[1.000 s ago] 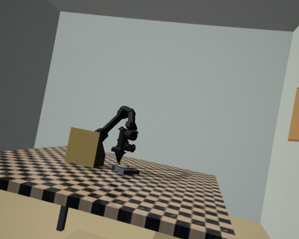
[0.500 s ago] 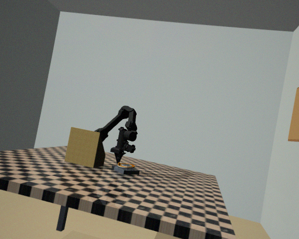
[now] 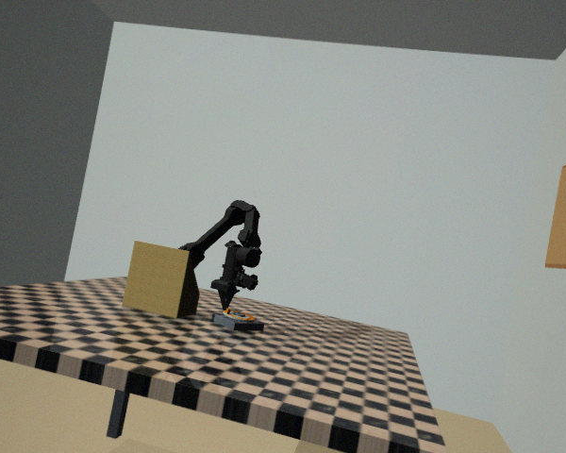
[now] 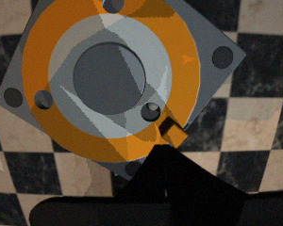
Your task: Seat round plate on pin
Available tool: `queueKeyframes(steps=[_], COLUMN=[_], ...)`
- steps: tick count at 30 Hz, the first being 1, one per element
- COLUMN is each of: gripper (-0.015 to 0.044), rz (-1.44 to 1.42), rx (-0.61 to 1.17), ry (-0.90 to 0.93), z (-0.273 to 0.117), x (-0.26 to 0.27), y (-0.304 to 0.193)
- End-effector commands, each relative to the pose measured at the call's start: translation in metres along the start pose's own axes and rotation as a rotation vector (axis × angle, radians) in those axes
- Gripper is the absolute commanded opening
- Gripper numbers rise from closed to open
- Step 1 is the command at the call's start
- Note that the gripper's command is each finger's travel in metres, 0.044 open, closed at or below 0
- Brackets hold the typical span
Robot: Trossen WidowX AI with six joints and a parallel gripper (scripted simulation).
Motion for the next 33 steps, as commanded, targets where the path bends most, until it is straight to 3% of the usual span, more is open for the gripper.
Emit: queueKeyframes(steps=[1,7,15,33], gripper=[0.0,0.0,0.0,0.0], rz=[-0.005,-0.005,-0.005,-0.001], rx=[0.0,0.0,0.001,-0.006], ry=[-0.003,-0.004,-0.005,-0.004], z=[0.0,-0.007,-0.048,-0.04], x=[-0.004,-0.005,-0.004,-0.005], y=[0.002,0.003,0.002,0.003])
Point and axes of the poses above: the point midway between the two fingers, 35 mm back from their tips, its own z axis out along the fingers, its own x axis across the jaws, y = z × x, the point moved 4 cm from there along -z, back along the fingers, and after that the axes turned 4 degrees about -z, right-handed, at the moved point
